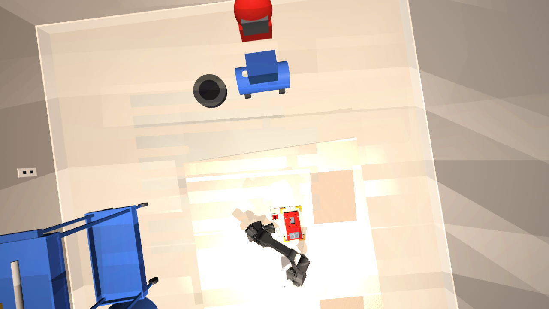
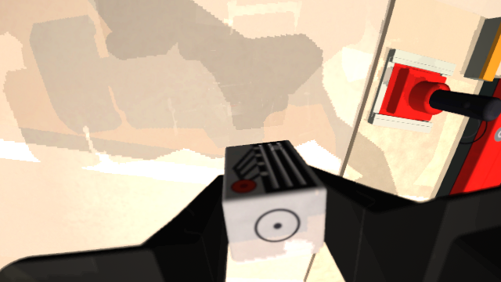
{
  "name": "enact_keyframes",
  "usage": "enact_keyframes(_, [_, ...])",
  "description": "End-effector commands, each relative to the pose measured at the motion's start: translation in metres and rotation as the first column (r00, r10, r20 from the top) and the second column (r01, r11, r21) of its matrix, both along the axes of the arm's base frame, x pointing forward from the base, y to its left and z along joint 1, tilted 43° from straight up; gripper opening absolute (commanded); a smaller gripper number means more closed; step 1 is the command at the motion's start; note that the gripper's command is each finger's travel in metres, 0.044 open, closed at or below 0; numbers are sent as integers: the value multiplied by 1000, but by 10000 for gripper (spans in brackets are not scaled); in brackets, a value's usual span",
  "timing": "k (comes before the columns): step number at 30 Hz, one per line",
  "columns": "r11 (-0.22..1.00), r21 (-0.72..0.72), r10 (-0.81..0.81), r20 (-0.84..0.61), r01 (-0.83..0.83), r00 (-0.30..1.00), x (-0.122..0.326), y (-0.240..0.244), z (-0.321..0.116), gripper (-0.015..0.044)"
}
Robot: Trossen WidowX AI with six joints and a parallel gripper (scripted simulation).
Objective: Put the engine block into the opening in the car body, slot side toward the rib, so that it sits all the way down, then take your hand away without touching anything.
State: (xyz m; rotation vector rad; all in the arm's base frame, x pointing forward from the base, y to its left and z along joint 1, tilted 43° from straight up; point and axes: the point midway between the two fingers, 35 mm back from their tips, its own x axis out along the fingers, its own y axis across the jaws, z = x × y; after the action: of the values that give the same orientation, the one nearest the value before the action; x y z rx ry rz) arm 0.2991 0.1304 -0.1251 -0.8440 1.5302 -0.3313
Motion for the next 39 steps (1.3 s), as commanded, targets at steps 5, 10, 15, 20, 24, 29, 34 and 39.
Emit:
enact_keyframes(5, [1000, 9, 1, 4, -1, 1000, 1, 19, 17, 0])
enact_keyframes(10, [1000, 10, 2, 3, -2, 1000, 0, 30, 29, 0])
enact_keyframes(15, [1000, 10, 1, 2, -1, 1000, -2, 40, 40, 0])
enact_keyframes(20, [1000, 10, 0, 3, 0, 1000, -5, 50, 53, 0])
enact_keyframes(24, [1000, 9, -1, 3, 1, 1000, -7, 58, 63, 0])
enact_keyframes(29, [1000, 7, -3, 4, 3, 1000, -10, 66, 74, 0])
enact_keyframes(34, [1000, 7, -3, 4, 3, 1000, -9, 54, 61, 0])
enact_keyframes(39, [1000, 7, -3, 4, 3, 1000, -9, 47, 55, 0])
